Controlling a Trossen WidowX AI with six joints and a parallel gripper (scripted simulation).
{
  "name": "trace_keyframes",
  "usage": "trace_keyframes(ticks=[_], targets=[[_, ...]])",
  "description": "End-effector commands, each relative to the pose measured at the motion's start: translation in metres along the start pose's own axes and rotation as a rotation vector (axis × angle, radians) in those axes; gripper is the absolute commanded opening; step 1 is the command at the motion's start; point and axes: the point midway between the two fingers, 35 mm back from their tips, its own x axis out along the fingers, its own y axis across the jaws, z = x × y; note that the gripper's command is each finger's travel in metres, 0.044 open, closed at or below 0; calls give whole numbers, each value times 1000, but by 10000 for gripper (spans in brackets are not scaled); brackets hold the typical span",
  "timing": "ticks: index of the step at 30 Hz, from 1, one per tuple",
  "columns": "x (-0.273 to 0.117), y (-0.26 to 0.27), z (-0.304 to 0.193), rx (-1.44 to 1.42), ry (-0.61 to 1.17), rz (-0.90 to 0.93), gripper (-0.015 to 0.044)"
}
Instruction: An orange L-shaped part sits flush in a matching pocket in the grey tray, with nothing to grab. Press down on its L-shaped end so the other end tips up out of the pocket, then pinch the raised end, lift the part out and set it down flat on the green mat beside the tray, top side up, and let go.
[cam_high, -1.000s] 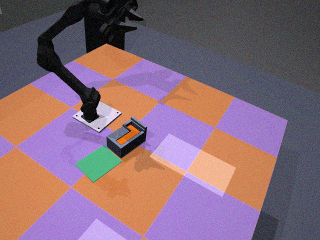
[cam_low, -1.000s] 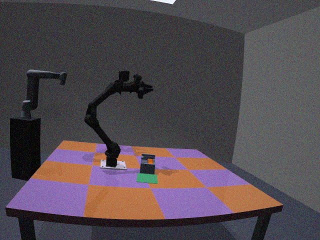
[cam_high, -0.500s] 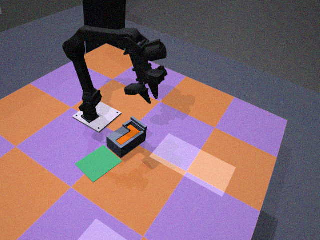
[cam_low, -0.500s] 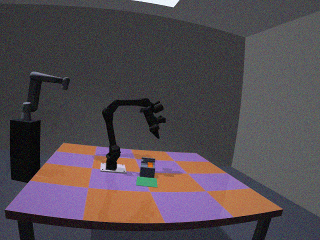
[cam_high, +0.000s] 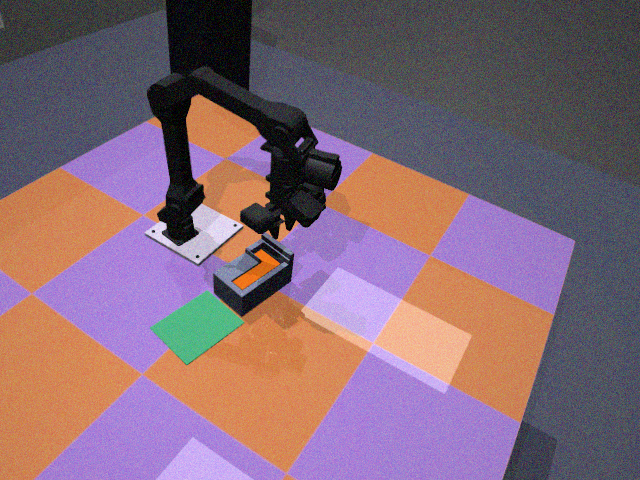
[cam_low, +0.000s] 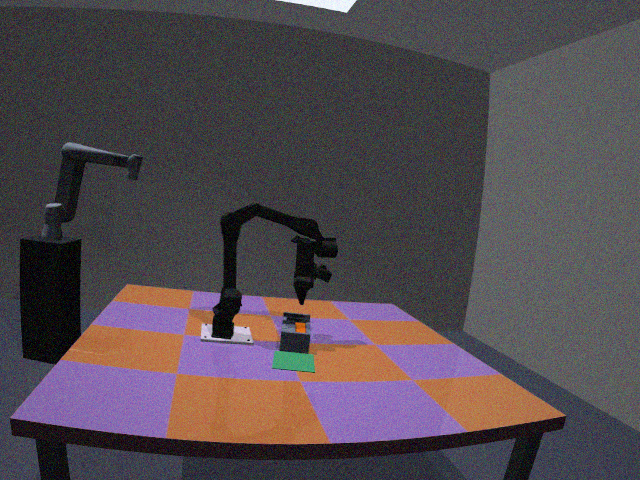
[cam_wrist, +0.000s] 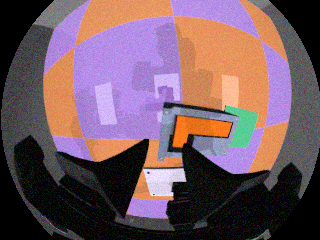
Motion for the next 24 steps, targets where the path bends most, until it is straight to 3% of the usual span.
trace_keyframes(ticks=[1,4,24], targets=[[36,-1,-6,-3,28,-2,180],[54,-2,-8,-3,29,-2,180],[78,-1,-8,-3,29,-2,180]])
